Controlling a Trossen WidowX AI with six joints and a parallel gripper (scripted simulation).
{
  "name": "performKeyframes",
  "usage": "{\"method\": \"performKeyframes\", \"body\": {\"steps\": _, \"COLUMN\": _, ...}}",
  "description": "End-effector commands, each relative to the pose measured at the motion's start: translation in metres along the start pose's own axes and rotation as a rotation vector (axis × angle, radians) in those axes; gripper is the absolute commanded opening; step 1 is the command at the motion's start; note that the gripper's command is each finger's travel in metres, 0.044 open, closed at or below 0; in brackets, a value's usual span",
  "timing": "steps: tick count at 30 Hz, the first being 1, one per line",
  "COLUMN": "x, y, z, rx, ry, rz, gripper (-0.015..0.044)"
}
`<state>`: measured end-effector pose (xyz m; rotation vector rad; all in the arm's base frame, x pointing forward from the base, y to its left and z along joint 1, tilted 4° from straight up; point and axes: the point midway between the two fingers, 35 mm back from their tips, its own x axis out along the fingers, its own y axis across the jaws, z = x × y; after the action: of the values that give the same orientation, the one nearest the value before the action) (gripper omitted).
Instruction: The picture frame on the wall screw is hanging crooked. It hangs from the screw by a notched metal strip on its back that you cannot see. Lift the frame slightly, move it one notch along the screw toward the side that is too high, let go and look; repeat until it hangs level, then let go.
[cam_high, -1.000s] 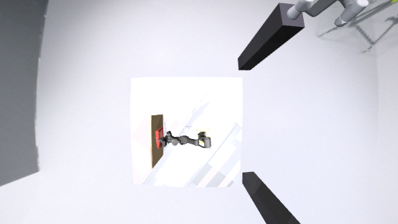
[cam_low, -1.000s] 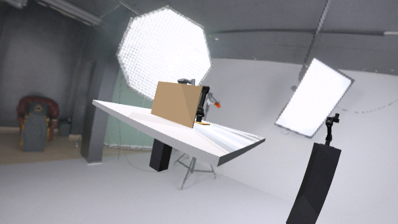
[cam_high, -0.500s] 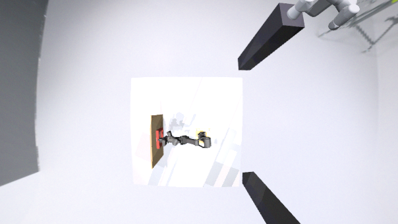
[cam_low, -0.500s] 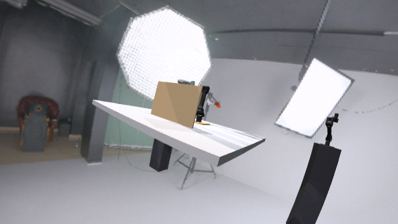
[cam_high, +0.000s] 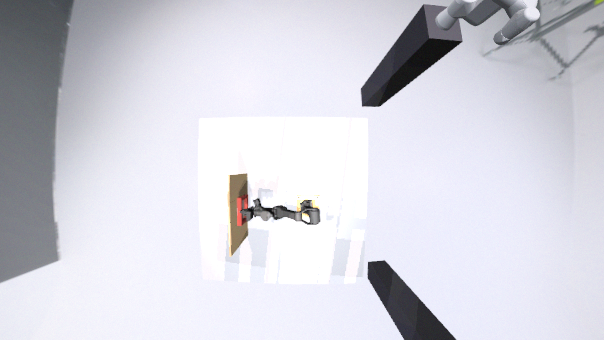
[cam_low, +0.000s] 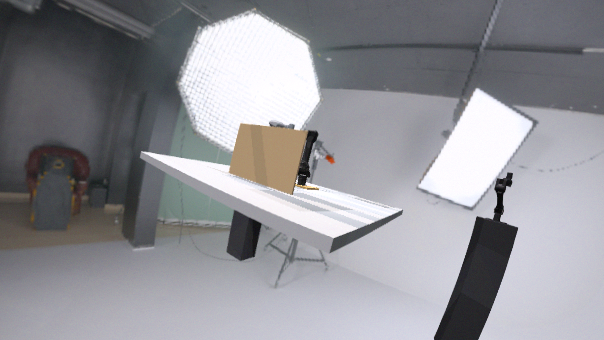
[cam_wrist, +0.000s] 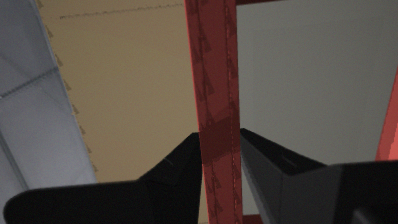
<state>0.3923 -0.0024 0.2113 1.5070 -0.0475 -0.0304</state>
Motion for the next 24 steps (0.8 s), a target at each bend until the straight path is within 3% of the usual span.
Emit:
{"method": "performKeyframes", "body": {"steps": 1, "x": 0.000, "y": 0.000, "z": 0.000, "rx": 0.000, "ry": 0.000, "rz": 0.000, "gripper": 0.0026}}
{"method": "performKeyframes", "body": {"steps": 10, "x": 0.000, "y": 0.000, "z": 0.000, "rx": 0.000, "ry": 0.000, "rz": 0.000, "gripper": 0.0260}}
{"method": "performKeyframes", "body": {"steps": 15, "x": -0.006, "y": 0.002, "z": 0.000, "rx": -0.008, "ry": 0.000, "rz": 0.000, "gripper": 0.0260}}
{"method": "performKeyframes", "body": {"steps": 24, "x": -0.081, "y": 0.002, "z": 0.000, "rx": -0.121, "ry": 0.002, "rz": 0.000, "gripper": 0.0260}}
